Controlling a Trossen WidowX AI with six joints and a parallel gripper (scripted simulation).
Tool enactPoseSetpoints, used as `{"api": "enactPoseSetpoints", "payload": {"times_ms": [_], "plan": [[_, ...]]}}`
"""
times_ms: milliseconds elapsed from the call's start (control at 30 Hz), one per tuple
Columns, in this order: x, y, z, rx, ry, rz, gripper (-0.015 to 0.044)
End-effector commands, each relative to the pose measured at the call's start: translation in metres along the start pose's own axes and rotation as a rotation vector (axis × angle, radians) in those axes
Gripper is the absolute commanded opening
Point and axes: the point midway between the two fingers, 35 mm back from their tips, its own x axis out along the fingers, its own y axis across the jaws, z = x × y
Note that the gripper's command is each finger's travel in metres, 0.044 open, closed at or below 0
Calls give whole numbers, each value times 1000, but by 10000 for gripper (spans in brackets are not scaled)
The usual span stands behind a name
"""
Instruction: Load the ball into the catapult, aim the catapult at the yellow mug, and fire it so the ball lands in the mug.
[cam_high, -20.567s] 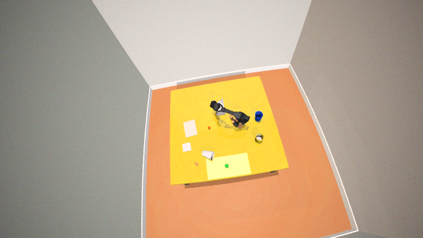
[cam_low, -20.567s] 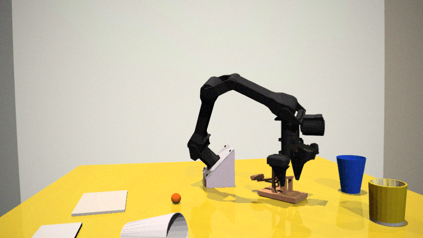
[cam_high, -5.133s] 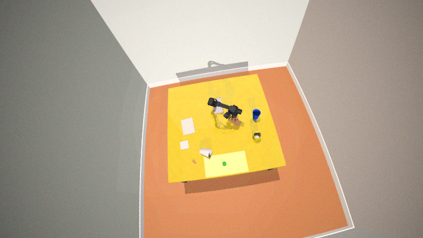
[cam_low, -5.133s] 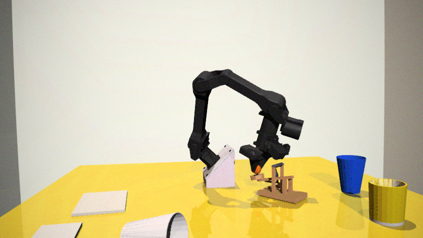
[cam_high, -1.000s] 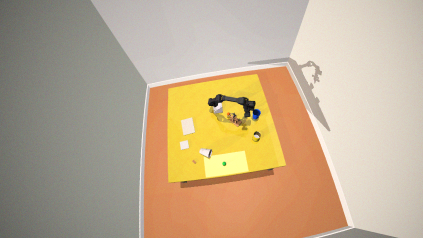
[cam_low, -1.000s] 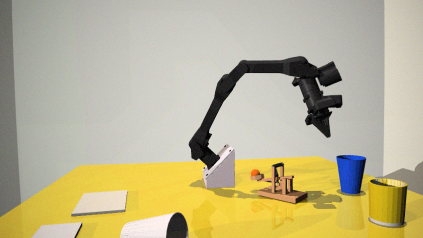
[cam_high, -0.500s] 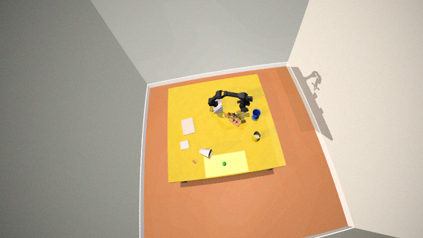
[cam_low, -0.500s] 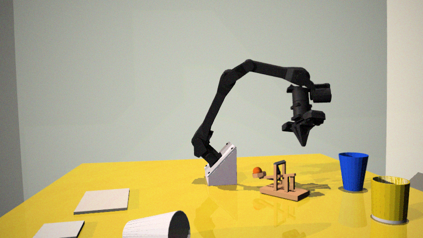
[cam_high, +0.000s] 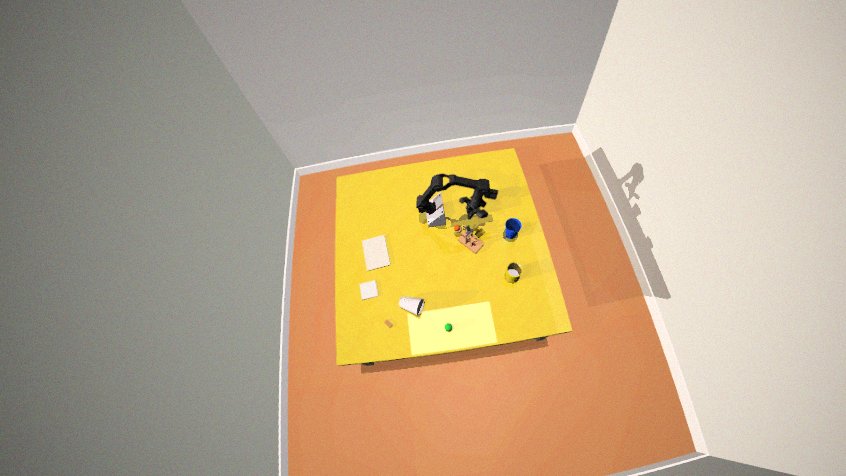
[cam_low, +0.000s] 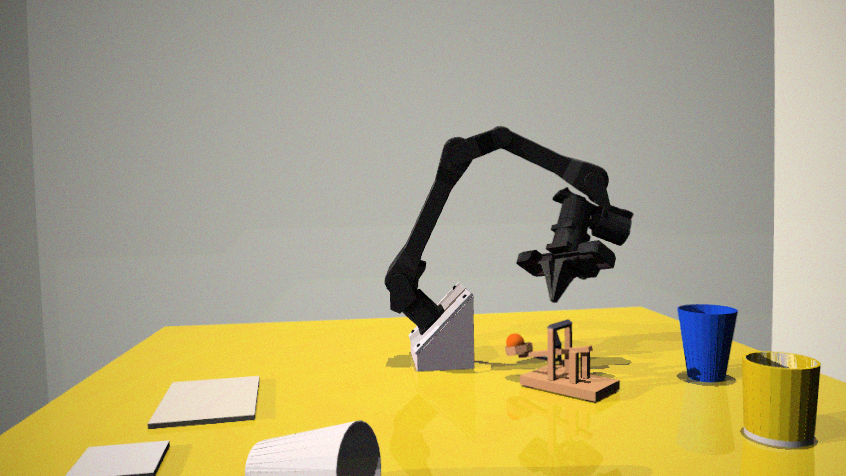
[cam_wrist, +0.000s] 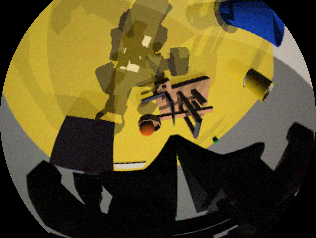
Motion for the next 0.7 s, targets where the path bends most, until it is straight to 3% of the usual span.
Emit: {"api": "enactPoseSetpoints", "payload": {"times_ms": [0,667], "plan": [[6,21,-11,-114,105,9,0],[20,29,-5,-156,150,20,0]]}}
